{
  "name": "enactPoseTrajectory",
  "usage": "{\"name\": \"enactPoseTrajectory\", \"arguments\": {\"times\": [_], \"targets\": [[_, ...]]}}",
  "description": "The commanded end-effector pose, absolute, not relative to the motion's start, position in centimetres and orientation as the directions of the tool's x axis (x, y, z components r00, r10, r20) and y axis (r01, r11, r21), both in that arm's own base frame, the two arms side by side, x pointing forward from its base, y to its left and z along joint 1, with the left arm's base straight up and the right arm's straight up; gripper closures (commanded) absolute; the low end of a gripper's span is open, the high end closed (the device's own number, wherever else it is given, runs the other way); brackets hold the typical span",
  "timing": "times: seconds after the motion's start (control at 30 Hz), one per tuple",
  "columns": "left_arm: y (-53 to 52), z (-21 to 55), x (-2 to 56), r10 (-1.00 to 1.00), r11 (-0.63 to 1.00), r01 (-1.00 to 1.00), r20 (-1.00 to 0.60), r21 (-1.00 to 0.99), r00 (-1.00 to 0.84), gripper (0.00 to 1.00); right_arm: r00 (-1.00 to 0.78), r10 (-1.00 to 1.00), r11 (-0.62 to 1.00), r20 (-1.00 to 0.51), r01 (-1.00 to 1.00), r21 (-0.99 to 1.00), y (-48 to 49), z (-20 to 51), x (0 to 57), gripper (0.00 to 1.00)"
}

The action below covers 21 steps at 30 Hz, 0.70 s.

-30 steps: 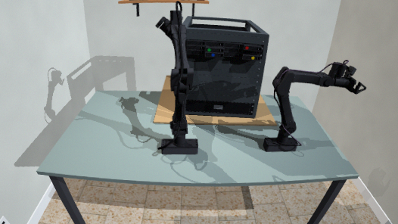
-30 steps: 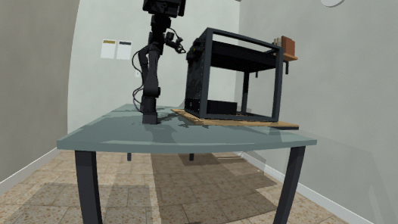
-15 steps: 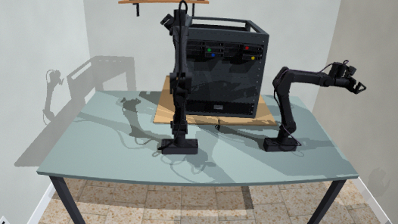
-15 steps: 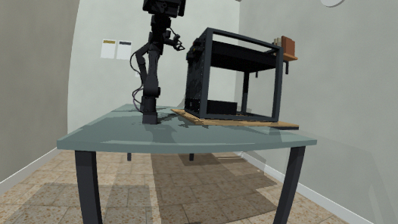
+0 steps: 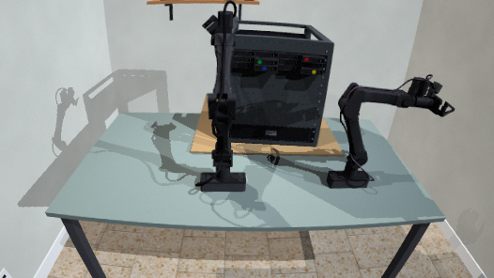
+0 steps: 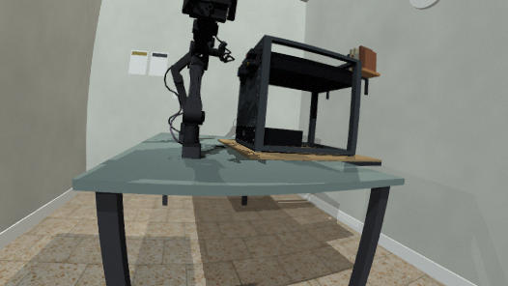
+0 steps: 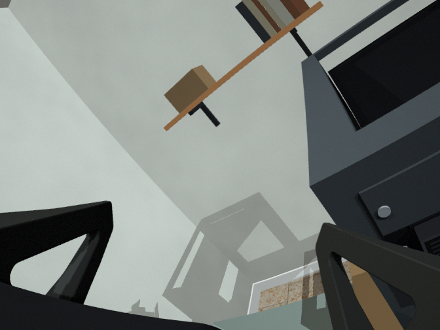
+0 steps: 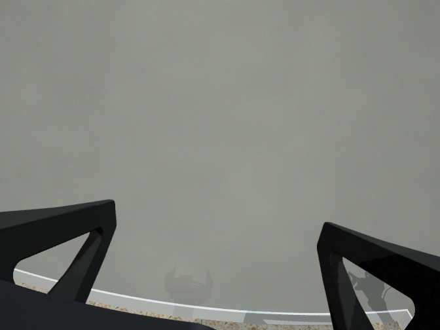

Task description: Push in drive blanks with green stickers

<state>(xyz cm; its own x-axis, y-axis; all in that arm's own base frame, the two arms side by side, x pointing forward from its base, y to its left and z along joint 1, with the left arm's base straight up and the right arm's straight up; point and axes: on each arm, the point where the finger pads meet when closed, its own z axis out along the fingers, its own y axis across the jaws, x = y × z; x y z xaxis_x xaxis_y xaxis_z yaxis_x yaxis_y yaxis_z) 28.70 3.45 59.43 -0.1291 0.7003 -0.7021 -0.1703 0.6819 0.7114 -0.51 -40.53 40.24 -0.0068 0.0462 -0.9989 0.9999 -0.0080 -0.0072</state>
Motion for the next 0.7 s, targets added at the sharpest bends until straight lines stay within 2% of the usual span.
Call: {"name": "enactPoseTrajectory", "arguments": {"times": [0.0,0.67], "targets": [[3.4,60.6,27.5,0.704,0.677,-0.208,-0.704,0.706,-0.098,0.0,0.0,0.0,-0.007,-1.0,1.0,0.0,-39.8,41.6,-0.2,0.0],[2.5,61.5,26.2,0.714,0.676,-0.213,-0.699,0.705,-0.045,0.0,0.0,0.0,-0.007,-1.0,1.0,0.0,-39.8,41.6,-0.2,0.0]]}}
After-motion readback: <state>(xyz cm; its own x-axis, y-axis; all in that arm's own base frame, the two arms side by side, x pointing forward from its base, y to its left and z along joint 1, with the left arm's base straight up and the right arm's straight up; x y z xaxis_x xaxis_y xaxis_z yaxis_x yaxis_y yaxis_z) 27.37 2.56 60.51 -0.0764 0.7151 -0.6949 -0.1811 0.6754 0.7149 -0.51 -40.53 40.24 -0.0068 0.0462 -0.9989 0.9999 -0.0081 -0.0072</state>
